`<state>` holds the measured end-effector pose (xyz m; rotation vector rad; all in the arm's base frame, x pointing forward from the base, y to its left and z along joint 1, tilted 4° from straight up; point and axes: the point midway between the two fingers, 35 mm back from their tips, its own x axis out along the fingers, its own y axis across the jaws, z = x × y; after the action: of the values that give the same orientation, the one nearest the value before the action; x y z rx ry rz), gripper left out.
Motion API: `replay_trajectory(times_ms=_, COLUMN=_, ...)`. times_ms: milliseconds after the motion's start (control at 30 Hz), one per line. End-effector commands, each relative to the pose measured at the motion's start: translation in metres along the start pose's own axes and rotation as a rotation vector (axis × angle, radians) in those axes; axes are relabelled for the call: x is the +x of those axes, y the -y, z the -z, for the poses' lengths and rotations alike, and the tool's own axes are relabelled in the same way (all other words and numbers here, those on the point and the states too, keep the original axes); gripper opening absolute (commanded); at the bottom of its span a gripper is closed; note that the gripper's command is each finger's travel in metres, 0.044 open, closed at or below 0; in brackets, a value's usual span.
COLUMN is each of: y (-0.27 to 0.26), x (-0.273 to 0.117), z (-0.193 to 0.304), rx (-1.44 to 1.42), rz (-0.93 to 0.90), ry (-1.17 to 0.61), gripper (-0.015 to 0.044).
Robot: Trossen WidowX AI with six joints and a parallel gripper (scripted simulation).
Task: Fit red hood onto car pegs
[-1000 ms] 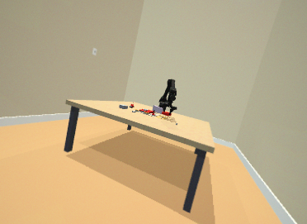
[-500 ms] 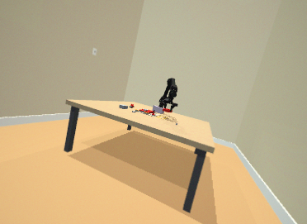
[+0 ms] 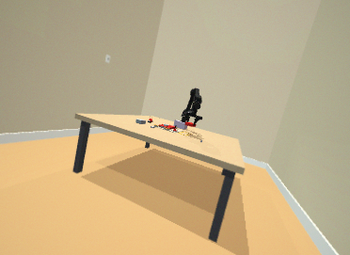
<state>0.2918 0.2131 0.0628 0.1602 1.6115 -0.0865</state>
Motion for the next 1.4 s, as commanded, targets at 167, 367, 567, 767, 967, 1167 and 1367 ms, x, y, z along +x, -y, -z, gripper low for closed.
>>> replay_trajectory(times_ms=167, y=0.028, x=-0.001, z=-0.021, rx=-0.031, rz=0.001, ry=0.004, gripper=0.0000)
replay_trajectory(times_ms=367, y=0.046, x=-0.002, z=-0.033, rx=-0.056, rz=0.001, ry=0.006, gripper=0.0000)
replay_trajectory(times_ms=567, y=0.065, x=-0.003, z=-0.044, rx=-0.080, rz=0.001, ry=0.009, gripper=0.0000)
replay_trajectory(times_ms=767, y=0.084, x=-0.004, z=-0.054, rx=-0.105, rz=0.002, ry=0.011, gripper=0.0000)
replay_trajectory(times_ms=967, y=0.103, x=-0.005, z=-0.062, rx=-0.129, rz=0.003, ry=0.013, gripper=0.0000)
replay_trajectory(times_ms=1167, y=0.123, x=-0.006, z=-0.070, rx=-0.154, rz=0.004, ry=0.015, gripper=0.0000)
replay_trajectory(times_ms=1367, y=0.143, x=-0.007, z=-0.076, rx=-0.178, rz=0.005, ry=0.016, gripper=0.0000)
